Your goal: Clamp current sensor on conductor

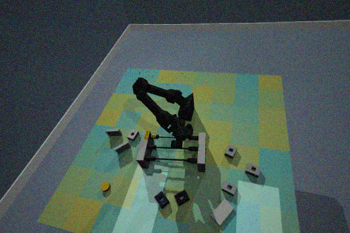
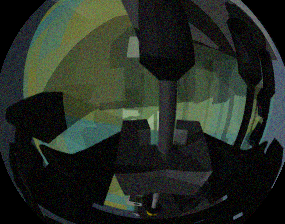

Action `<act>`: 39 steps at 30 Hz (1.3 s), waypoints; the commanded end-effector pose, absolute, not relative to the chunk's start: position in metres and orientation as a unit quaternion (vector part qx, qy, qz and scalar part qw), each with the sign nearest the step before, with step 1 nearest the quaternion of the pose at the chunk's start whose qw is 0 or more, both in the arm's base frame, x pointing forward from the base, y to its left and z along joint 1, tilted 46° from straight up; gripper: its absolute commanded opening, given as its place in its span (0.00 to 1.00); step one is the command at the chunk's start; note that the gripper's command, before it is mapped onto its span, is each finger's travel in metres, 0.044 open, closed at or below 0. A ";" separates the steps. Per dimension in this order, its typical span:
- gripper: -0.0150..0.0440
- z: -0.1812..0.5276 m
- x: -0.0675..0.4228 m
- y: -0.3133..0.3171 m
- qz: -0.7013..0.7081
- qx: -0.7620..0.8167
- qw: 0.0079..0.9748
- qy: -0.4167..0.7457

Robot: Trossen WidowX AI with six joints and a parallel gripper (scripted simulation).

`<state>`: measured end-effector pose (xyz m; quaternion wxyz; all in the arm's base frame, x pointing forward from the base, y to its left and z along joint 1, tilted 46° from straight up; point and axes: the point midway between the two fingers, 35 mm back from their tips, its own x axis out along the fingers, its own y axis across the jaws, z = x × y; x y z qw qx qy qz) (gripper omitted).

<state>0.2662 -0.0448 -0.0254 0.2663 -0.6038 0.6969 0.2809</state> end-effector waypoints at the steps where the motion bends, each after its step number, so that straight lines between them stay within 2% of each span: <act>1: 0.25 -0.025 0.267 -0.044 0.281 -0.604 0.267 0.696; 39: 0.25 -0.021 0.267 -0.040 0.282 -0.604 0.264 0.697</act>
